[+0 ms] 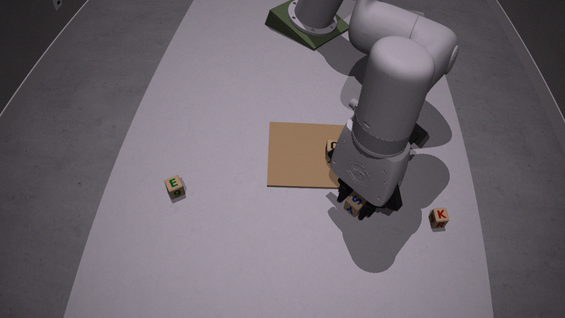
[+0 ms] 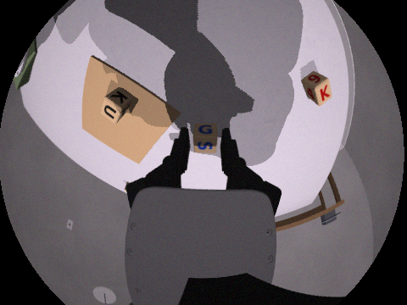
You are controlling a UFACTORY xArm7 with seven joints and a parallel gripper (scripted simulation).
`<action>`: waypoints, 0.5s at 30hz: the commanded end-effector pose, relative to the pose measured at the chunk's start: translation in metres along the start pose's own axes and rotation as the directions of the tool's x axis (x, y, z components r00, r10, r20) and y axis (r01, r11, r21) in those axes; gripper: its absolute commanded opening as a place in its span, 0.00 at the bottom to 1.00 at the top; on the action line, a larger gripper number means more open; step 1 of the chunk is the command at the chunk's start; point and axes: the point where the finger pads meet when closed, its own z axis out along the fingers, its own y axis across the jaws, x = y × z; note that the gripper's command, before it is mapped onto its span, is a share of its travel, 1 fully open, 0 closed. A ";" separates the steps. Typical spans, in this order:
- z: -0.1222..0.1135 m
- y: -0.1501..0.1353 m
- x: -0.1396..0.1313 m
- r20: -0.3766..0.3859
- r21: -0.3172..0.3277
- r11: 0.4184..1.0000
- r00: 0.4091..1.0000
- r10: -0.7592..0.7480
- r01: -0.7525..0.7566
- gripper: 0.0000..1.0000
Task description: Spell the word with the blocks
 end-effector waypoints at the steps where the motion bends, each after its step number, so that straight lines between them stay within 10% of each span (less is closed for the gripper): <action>1: 0.006 0.001 -0.001 0.002 -0.004 1.000 1.000 0.000 0.000 0.42; 15: 0.008 0.001 -0.001 0.002 -0.004 1.000 1.000 0.000 0.000 0.42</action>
